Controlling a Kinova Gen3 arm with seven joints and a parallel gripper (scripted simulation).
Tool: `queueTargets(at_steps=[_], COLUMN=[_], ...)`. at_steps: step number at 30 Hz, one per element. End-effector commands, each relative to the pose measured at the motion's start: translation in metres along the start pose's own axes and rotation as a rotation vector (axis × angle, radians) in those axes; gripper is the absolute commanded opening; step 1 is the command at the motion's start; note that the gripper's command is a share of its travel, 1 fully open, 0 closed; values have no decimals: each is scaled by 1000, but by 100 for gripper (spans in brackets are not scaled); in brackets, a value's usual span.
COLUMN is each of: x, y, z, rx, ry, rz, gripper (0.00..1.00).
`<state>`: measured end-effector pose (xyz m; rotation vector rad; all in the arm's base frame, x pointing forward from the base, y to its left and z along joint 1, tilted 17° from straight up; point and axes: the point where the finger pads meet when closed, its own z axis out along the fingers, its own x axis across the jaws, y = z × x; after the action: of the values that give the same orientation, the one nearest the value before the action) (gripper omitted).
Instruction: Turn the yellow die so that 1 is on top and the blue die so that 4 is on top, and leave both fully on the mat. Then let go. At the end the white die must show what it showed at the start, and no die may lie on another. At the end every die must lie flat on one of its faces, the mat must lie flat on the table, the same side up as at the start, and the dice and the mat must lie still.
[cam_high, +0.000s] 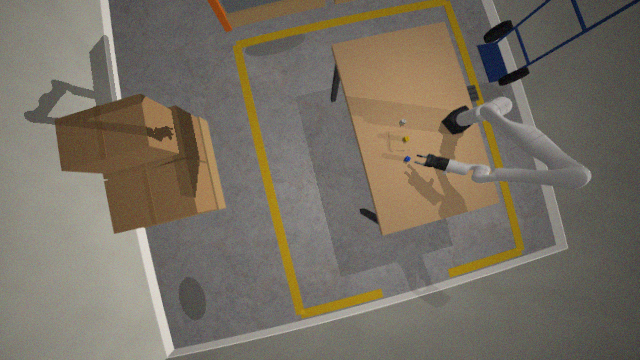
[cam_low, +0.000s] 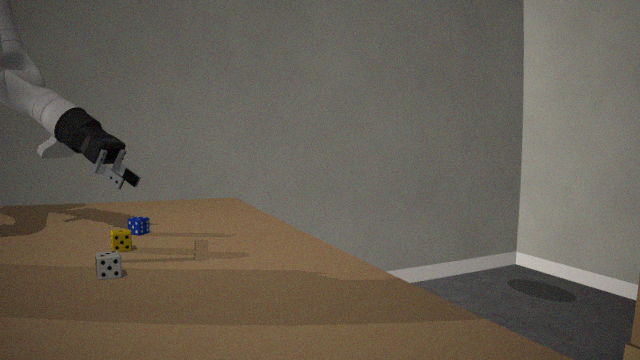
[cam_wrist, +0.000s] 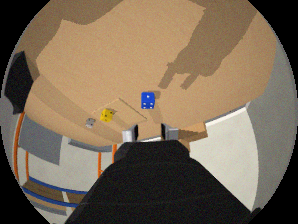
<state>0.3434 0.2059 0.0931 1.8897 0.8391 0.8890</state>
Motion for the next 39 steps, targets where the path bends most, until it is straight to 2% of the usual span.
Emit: queueTargets(at_steps=[1, 8, 20, 22, 31, 37, 39], x=[0, 0, 0, 0, 0, -1, -1], y=[2, 5, 15, 15, 25, 33, 33], z=[0, 1, 5, 5, 10, 17, 17], rx=[22, 78, 284, 284, 490, 689, 689], ry=[-4, -3, -4, -4, -2, -2, -2], rz=[8, 9, 9, 9, 10, 10, 10], gripper=[87, 87, 87, 87, 87, 87, 87])
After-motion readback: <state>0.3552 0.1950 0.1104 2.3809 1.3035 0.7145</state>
